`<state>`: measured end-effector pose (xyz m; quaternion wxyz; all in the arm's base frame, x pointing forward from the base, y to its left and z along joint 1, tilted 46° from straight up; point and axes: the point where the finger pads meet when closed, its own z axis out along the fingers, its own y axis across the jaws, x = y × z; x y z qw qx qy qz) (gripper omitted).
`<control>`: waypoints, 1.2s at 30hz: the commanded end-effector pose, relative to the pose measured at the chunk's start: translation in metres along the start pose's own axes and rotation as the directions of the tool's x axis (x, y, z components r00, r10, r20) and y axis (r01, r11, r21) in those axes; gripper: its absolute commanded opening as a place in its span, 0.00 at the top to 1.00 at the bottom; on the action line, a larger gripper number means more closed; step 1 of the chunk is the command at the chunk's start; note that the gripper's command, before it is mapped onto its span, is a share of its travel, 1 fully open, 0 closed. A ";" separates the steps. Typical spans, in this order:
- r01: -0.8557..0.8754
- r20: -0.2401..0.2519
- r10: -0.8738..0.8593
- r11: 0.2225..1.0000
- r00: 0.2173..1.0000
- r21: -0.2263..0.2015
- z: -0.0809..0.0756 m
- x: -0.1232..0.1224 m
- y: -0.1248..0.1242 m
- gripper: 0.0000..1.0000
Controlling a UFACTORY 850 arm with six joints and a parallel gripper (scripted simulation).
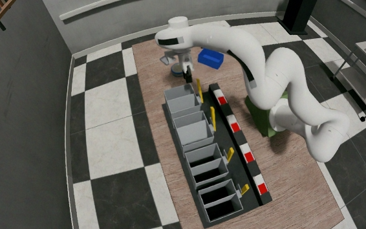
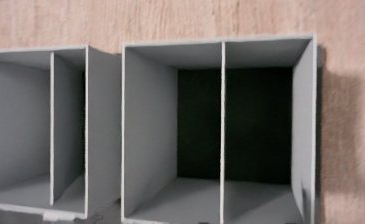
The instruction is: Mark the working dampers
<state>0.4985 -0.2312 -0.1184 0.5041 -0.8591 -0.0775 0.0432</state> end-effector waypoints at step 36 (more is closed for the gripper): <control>-0.005 -0.031 -0.002 0.967 1.000 -0.253 -0.012 0.049 -0.040 0.61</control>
